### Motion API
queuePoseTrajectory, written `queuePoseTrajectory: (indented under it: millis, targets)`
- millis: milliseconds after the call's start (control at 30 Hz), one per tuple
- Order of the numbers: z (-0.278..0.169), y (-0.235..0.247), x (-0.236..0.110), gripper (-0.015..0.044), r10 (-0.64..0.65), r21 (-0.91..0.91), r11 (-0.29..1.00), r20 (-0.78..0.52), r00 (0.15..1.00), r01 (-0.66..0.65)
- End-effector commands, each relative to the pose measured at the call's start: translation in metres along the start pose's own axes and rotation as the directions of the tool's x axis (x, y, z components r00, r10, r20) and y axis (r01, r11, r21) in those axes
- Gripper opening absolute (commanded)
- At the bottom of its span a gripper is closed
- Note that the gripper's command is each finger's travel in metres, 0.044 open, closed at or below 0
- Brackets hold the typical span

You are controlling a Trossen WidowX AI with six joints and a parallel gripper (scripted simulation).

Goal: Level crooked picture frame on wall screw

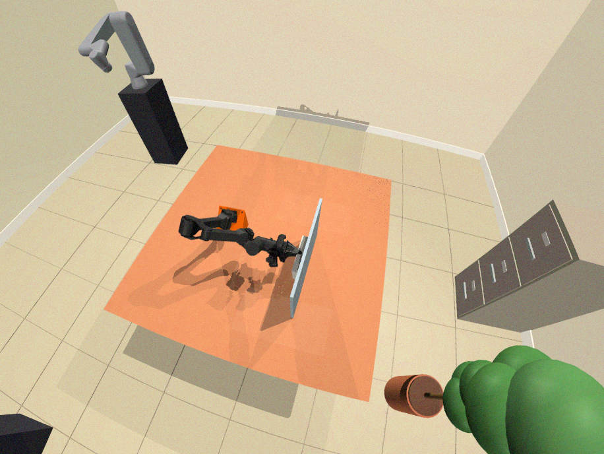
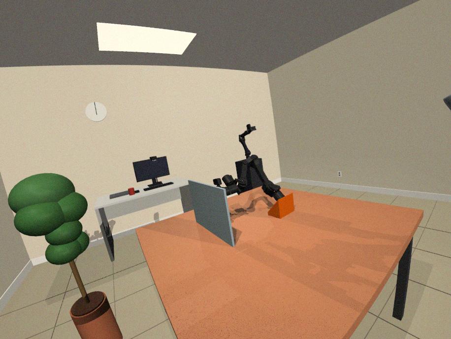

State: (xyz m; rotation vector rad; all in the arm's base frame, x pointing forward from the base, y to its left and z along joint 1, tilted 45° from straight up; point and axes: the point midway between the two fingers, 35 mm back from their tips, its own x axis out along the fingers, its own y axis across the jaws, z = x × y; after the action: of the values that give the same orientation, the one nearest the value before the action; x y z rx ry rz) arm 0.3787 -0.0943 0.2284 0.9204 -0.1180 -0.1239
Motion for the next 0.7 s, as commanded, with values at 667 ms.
queuePoseTrajectory:
  millis: [667]
  targets:
    - [-0.0004,0.0010,0.0001,0.0000,0.001,-0.140,0.990,0.001,1.000,-0.001]
